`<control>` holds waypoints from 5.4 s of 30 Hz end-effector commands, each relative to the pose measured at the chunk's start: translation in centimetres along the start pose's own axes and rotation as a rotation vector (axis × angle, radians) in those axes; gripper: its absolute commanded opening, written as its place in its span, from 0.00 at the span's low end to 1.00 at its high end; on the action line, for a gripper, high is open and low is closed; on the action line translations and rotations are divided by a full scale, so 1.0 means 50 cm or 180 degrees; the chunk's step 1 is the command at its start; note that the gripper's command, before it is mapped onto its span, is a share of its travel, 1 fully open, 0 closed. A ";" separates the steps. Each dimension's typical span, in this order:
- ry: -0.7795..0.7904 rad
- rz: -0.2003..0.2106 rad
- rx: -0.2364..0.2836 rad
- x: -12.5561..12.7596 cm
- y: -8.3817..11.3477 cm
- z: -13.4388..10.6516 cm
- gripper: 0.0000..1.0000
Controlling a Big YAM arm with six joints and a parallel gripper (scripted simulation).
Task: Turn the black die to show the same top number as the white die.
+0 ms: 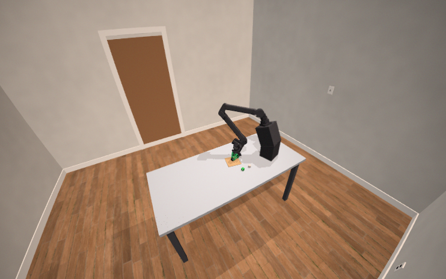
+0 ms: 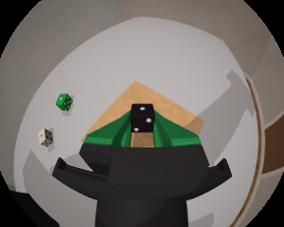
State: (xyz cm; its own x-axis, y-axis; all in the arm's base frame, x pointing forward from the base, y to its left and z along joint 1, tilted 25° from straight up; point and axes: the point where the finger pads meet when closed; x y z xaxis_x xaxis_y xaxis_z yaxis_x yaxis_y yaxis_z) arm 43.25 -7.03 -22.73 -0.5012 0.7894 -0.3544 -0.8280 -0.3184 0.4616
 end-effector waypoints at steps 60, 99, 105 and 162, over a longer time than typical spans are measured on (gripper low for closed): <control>0.0013 0.0006 0.0022 0.002 -0.007 -0.033 0.20; 0.0004 0.0010 0.0029 0.004 -0.004 -0.035 0.20; 0.0003 0.0010 0.0029 0.004 -0.004 -0.035 0.20; 0.0003 0.0010 0.0029 0.004 -0.004 -0.035 0.39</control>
State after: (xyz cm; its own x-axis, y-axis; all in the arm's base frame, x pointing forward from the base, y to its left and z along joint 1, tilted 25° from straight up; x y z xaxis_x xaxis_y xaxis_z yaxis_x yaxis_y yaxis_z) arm 43.52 -7.48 -23.91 -0.5017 0.7892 -0.3541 -0.8277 -0.3190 0.4616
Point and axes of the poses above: the point where the finger pads meet when closed, its own y axis back along the fingers, its own x axis across the jaws, z = x × y, and after that the axes turned 4 degrees about -y, right-handed
